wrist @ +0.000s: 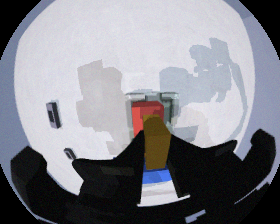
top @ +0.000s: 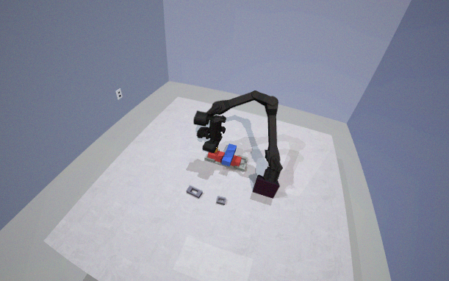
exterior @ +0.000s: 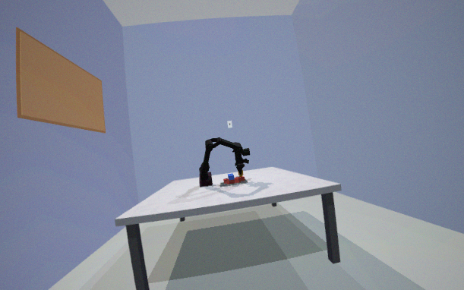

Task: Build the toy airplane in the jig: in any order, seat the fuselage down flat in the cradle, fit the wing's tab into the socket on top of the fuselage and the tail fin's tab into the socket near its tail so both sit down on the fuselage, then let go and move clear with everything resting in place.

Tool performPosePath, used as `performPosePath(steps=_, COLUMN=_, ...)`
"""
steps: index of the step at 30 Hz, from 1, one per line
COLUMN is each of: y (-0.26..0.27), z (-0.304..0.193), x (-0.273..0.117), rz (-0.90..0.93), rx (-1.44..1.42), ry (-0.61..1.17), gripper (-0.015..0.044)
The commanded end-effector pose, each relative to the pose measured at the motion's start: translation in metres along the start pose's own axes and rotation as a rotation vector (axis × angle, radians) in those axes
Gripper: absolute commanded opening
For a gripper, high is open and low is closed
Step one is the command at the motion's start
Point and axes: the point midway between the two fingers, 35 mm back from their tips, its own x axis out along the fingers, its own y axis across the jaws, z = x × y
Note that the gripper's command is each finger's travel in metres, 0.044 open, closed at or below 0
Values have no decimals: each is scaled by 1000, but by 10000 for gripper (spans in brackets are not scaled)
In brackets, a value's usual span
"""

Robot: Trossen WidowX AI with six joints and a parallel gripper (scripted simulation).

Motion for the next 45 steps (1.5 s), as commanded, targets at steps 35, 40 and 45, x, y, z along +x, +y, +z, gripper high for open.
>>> performPosePath(steps=35, y=1, z=-2, x=9, rz=-3, rx=-5, ry=2, gripper=58)
performPosePath(steps=40, y=1, z=-2, x=9, rz=-3, rx=-5, ry=2, gripper=5)
performPosePath(steps=45, y=1, z=-2, x=9, rz=-3, rx=-5, ry=2, gripper=26)
